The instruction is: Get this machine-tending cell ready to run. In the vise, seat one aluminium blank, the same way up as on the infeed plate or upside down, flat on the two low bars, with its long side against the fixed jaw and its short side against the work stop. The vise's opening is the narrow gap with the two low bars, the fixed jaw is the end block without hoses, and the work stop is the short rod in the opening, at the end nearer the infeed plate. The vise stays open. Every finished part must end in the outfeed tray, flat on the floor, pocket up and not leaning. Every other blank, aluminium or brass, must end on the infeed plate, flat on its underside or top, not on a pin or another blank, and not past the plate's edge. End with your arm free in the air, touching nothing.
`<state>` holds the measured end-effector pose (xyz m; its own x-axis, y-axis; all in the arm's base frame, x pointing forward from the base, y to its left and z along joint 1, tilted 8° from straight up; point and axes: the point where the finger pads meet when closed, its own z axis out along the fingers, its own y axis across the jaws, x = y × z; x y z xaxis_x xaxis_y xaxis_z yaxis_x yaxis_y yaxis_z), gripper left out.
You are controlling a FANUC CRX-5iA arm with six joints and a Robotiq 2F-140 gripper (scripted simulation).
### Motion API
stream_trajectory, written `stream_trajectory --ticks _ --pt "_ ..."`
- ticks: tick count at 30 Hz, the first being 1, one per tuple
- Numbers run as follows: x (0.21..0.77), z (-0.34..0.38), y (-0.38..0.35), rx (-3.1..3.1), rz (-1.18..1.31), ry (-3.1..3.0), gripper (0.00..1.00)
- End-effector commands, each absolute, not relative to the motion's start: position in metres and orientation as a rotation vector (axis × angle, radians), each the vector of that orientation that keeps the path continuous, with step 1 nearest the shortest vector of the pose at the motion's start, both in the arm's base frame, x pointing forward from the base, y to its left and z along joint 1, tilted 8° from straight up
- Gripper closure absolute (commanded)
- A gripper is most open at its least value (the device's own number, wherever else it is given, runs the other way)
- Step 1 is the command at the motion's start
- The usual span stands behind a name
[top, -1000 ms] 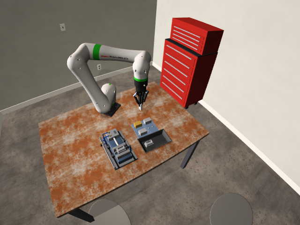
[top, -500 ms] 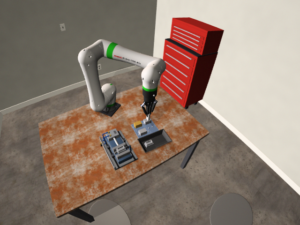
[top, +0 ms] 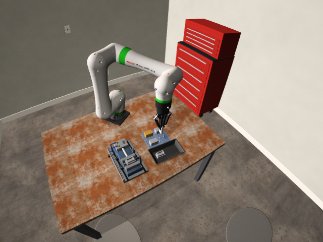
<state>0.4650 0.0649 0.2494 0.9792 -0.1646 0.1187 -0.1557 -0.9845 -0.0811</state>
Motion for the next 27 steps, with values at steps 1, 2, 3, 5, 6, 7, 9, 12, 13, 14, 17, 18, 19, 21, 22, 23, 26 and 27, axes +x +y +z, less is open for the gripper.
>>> stream_trajectory --ticks 1,2,3,5,6,7,9,12,13,14,17,18,19,21,22,23,26,27 --pt "0.465 0.248 0.065 -3.054 -0.193 0.247 1.0" --pt "0.466 0.247 0.065 -3.054 -0.193 0.247 1.0" --pt "0.466 0.246 0.065 -3.054 -0.193 0.247 1.0" --pt "0.466 0.244 0.065 -3.054 -0.193 0.247 1.0" --pt "0.466 0.243 0.065 -3.054 -0.193 0.247 1.0" --pt "0.466 0.241 0.065 -3.054 -0.193 0.247 1.0" --pt "0.466 0.241 0.065 -3.054 -0.193 0.247 1.0" --pt "0.467 0.237 0.066 -3.054 -0.193 0.247 1.0" --pt "0.467 0.235 0.066 -3.054 -0.193 0.247 1.0" --pt "0.468 0.233 0.066 -3.054 -0.193 0.247 1.0" --pt "0.468 0.228 0.066 -3.054 -0.193 0.247 1.0" --pt "0.469 0.226 0.067 -3.054 -0.193 0.247 1.0" --pt "0.469 0.224 0.067 -3.054 -0.193 0.247 1.0" --pt "0.47 0.22 0.067 -3.054 -0.193 0.247 1.0" --pt "0.47 0.218 0.067 -3.054 -0.193 0.247 1.0" --pt "0.47 0.216 0.067 -3.054 -0.193 0.247 1.0" --pt "0.47 0.214 0.067 -3.054 -0.193 0.247 1.0" --pt "0.471 0.212 0.067 -3.054 -0.193 0.247 1.0"
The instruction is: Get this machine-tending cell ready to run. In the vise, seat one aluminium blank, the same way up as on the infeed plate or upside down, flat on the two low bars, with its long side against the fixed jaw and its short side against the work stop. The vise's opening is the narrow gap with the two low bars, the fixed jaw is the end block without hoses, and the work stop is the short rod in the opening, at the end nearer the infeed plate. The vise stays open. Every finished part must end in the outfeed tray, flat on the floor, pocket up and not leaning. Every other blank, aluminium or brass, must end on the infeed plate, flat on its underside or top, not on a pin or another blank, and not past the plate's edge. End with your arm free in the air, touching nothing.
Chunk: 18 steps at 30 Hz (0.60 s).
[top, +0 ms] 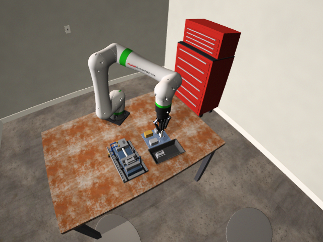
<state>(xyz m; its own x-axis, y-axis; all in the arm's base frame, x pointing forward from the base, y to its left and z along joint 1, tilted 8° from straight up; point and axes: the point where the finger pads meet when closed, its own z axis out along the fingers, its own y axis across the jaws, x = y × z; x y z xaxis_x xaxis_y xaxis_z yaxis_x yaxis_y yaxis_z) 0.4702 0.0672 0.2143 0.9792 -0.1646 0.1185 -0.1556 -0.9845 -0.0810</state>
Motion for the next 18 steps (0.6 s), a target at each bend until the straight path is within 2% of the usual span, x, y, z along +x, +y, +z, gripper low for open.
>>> stream_trajectory --ticks 1,18 --pt "0.471 0.21 0.068 -3.054 -0.193 0.247 1.0" --pt "0.474 0.191 0.069 -3.054 -0.193 0.247 1.0"
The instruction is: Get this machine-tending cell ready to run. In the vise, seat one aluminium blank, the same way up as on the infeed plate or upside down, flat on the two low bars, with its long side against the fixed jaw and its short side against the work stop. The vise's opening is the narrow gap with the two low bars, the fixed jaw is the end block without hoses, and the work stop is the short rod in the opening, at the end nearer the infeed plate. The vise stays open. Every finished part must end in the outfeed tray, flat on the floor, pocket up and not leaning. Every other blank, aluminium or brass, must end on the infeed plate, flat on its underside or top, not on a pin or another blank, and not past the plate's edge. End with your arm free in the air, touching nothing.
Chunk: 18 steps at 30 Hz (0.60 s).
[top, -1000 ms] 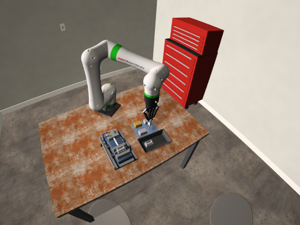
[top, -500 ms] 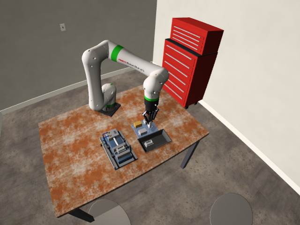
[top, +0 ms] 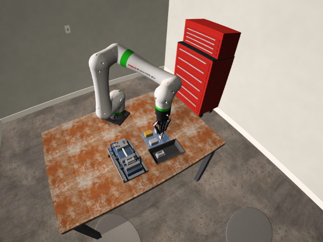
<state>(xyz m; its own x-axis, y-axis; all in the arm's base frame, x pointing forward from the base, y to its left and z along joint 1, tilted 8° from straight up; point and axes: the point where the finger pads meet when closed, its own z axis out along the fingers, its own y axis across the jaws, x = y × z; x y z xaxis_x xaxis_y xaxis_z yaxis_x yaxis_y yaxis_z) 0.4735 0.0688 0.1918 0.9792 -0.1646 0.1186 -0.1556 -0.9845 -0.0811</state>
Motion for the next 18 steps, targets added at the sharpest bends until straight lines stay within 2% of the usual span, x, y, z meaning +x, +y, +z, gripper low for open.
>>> stream_trajectory --ticks 1,18 --pt "0.4739 0.1903 0.0689 -3.054 -0.193 0.247 1.0" --pt "0.4742 0.1887 0.069 -3.054 -0.193 0.247 1.0"
